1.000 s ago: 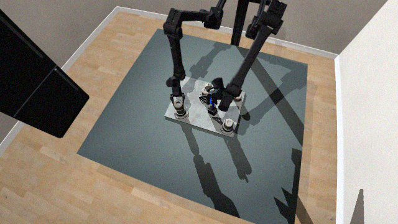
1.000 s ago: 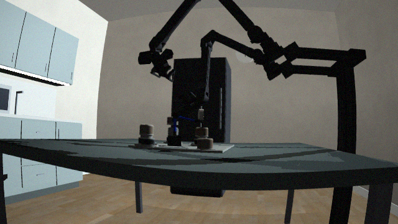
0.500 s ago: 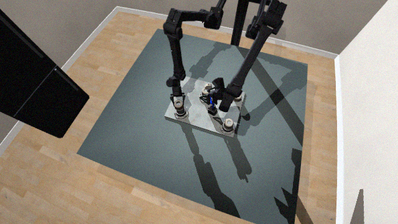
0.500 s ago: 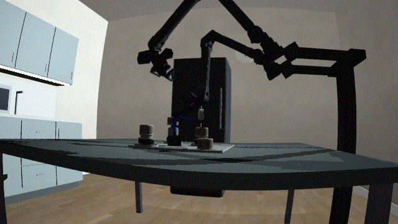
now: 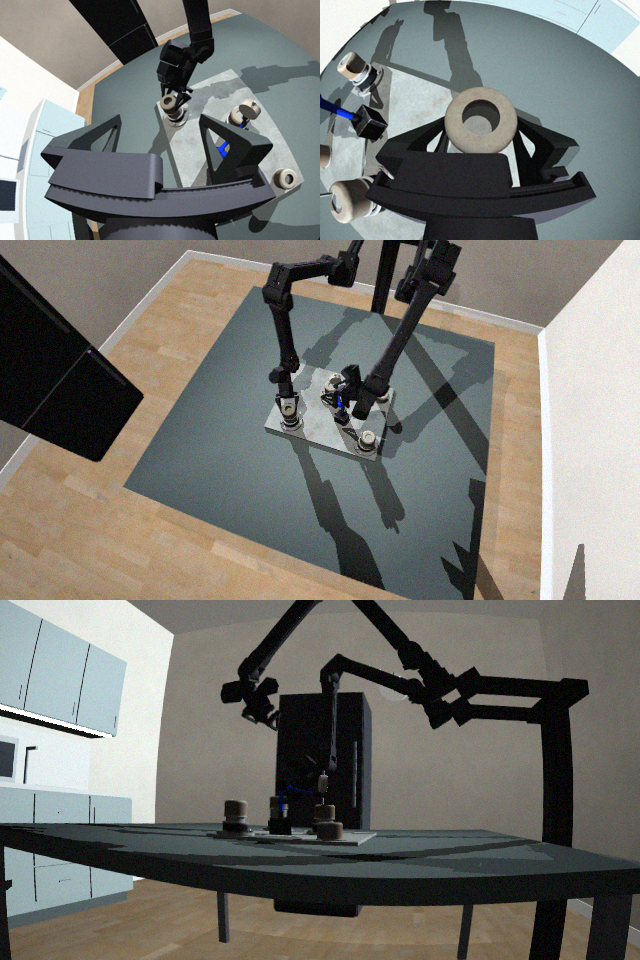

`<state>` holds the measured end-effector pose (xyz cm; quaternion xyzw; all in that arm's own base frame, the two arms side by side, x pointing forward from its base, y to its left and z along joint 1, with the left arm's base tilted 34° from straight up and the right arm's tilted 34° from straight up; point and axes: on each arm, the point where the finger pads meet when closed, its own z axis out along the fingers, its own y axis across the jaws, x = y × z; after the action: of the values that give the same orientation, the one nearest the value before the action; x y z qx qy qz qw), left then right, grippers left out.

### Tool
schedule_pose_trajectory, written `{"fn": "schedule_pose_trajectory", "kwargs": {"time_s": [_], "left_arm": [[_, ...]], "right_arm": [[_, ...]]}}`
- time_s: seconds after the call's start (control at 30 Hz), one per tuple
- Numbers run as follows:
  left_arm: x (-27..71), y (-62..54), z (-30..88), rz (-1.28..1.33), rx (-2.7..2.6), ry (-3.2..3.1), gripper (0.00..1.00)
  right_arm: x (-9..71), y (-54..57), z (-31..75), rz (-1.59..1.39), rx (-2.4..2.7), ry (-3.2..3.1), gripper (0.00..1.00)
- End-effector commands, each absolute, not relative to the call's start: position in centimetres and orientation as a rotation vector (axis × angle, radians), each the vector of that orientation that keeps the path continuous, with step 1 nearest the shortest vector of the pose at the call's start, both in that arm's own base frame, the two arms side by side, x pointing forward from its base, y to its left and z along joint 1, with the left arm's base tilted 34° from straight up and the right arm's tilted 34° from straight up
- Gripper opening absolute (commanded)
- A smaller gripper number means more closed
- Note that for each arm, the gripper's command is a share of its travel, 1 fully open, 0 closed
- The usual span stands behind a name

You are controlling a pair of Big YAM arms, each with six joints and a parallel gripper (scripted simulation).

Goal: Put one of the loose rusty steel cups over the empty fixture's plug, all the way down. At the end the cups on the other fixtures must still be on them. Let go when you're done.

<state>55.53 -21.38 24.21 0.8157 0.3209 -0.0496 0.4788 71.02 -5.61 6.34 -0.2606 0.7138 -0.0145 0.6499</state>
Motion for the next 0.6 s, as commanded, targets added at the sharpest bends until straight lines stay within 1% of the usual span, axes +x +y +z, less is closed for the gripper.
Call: {"fn": "schedule_pose_trajectory", "kwargs": {"time_s": [0.0, 0.53, 0.57], "left_arm": [[55.9, -21.6, 25.7, -0.098, 1.986, 0.762, 1.0], [55.9, -21.6, 25.7, -0.098, 1.986, 0.762, 1.0], [55.9, -21.6, 25.7, -0.098, 1.986, 0.762, 1.0]], "right_arm": [[72.5, -6.2, 5.9, -0.06, -0.594, 1.576, 0.67], [73.5, -6.6, 2.8, -0.056, -0.595, 1.596, 0.67], [73.5, -6.5, 4.0, -0.065, -0.597, 1.577, 0.67]]}}
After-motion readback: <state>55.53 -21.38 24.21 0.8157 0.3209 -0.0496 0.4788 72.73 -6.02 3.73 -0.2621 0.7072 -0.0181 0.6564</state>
